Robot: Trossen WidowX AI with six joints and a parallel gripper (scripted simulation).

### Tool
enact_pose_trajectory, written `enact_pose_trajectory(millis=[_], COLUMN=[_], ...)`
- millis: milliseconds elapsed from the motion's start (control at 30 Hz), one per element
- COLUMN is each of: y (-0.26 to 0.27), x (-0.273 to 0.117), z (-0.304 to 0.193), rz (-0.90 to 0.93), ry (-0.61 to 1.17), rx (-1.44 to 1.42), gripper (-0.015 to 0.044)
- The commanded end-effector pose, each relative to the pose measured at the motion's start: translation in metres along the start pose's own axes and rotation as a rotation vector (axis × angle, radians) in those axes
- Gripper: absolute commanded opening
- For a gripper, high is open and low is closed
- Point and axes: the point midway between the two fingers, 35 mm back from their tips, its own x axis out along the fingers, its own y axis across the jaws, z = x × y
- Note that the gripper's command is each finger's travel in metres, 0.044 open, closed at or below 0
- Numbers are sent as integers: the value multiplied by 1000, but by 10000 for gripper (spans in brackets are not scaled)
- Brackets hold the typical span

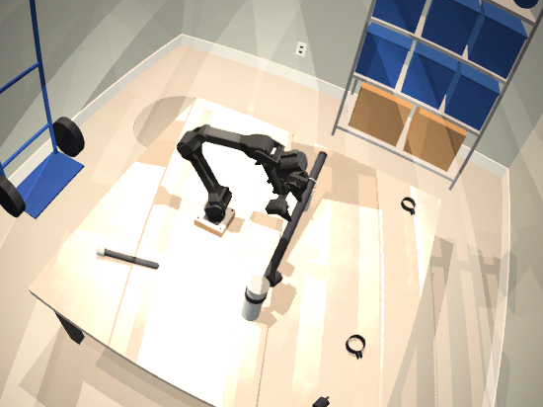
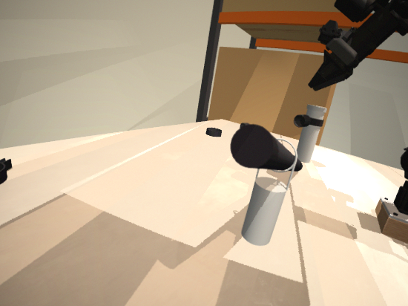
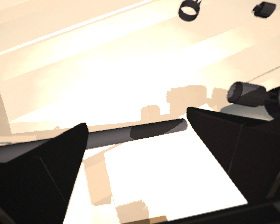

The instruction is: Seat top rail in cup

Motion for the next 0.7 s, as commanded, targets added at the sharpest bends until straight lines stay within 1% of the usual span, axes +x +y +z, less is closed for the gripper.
enact_pose_trajectory(millis=[0,167,267,667], y=[-26,-27,-36,-124], x=[4,5,8,29], z=[-6,-6,-3,7], rz=[-79,-80,-83,-96], ry=[88,89,95,163], rx=[96,85,-12,-835], gripper=[440,440,440,440])
